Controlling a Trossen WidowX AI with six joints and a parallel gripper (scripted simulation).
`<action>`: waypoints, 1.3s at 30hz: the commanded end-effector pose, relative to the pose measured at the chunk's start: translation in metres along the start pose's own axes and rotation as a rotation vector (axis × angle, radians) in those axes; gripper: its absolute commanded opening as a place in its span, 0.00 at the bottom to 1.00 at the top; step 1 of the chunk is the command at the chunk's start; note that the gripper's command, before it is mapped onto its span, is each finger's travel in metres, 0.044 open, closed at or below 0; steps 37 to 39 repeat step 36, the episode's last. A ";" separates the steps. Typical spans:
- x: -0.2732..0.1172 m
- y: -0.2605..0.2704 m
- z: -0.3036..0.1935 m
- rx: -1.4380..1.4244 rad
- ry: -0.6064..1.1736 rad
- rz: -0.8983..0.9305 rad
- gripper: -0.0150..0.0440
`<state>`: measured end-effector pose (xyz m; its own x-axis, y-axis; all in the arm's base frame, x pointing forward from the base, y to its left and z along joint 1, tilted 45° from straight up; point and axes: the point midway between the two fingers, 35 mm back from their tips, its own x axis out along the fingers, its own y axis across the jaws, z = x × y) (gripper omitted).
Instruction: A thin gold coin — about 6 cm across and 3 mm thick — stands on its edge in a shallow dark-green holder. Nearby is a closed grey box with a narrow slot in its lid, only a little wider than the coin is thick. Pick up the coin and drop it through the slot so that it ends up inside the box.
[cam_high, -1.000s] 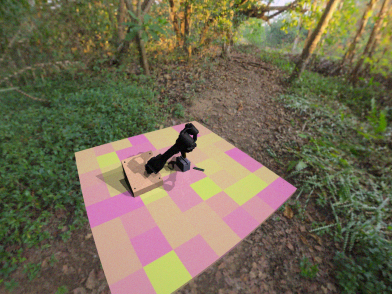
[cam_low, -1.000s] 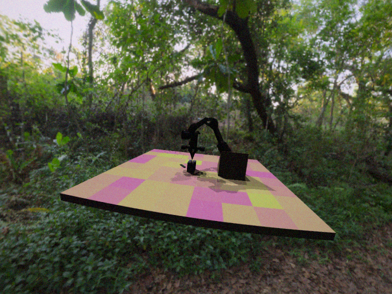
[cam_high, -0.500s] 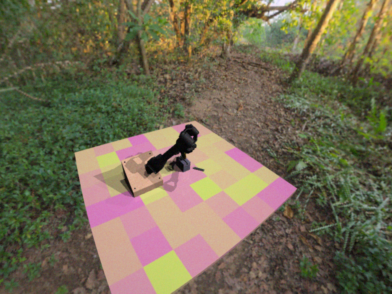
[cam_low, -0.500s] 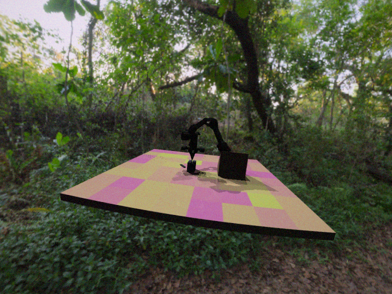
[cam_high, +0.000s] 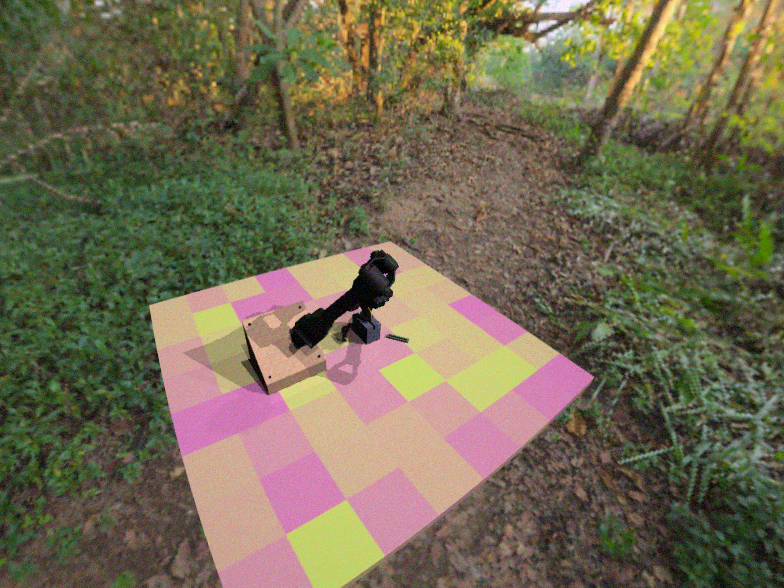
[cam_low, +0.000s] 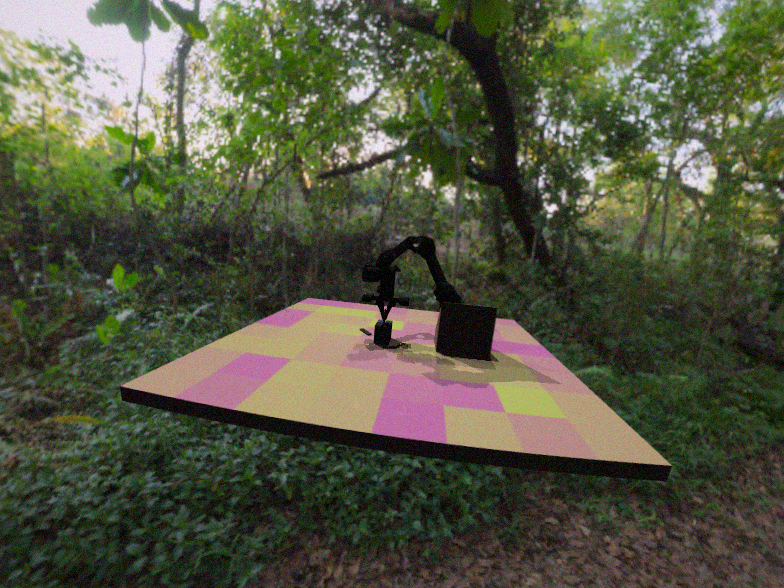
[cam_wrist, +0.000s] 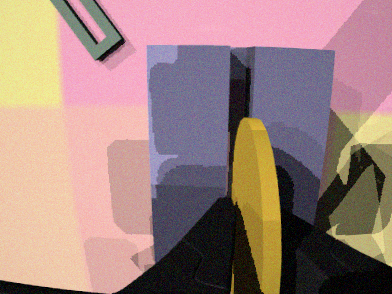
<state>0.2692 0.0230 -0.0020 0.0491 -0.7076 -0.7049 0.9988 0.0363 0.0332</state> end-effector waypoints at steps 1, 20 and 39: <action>0.000 0.000 0.000 0.000 0.000 0.000 0.43; -0.021 0.000 0.000 -0.001 0.001 0.000 0.88; -0.060 -0.003 0.001 -0.007 -0.007 0.000 1.00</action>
